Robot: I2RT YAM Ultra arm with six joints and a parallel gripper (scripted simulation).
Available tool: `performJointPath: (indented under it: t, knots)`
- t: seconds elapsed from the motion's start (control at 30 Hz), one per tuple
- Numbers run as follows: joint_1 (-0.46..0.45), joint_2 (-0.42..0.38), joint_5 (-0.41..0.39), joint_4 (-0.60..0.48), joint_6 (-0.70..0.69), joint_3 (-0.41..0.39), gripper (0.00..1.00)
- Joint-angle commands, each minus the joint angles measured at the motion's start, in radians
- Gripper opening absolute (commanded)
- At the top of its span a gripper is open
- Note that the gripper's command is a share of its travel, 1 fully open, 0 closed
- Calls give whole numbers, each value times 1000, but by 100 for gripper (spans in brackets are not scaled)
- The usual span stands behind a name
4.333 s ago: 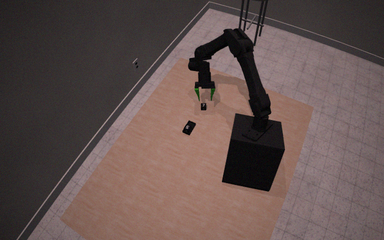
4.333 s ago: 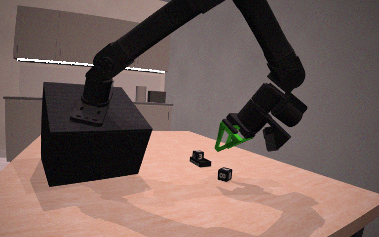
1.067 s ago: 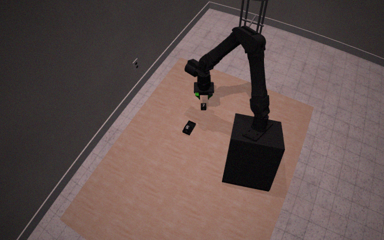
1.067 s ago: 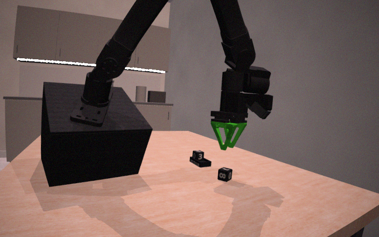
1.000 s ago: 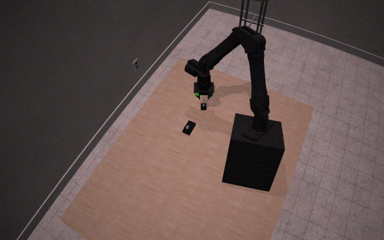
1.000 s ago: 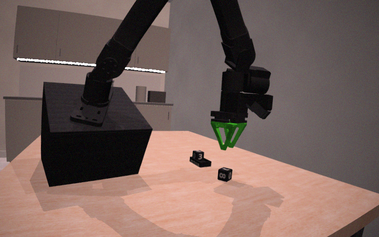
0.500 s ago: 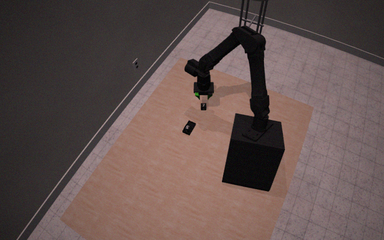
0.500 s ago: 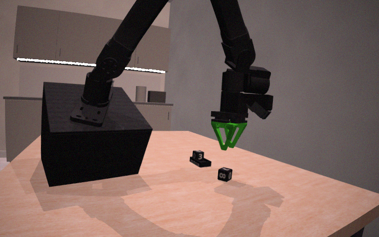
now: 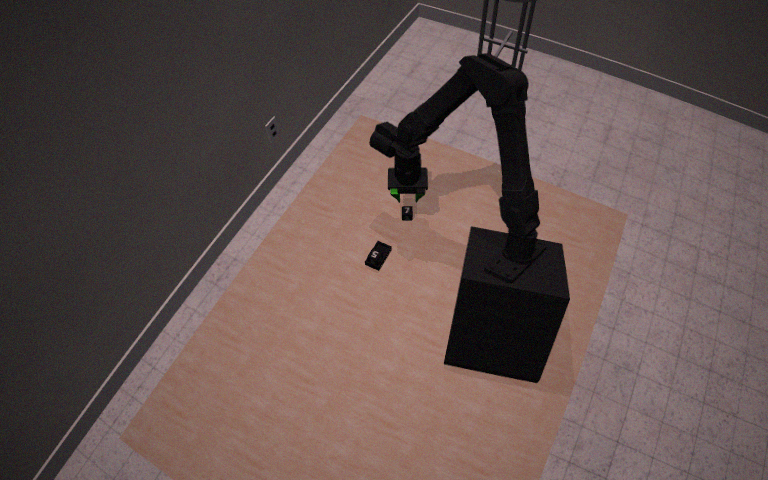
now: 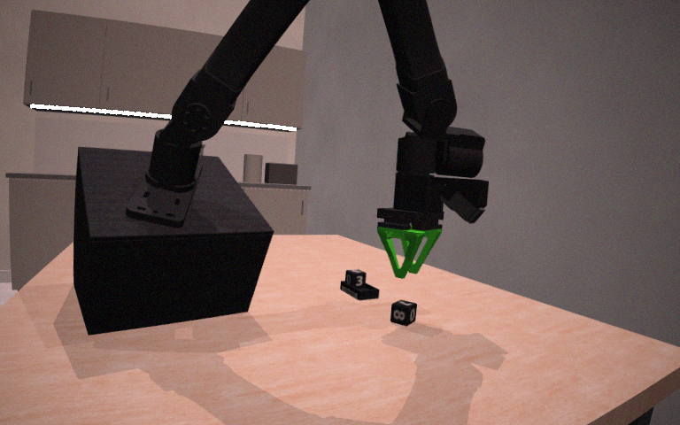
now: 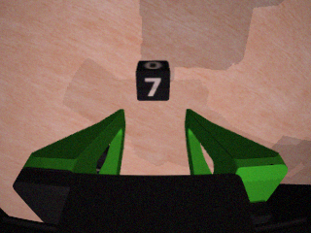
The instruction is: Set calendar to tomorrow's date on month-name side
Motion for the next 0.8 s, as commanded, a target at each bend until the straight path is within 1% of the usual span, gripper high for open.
performJointPath:
  t: [0.0,0.37,0.77]
  knots:
    - [1,3,0,19,-8,0,45]
    - [-21,50,-5,85,-31,-9,45]
    - [-35,82,-8,127,-46,-13,45]
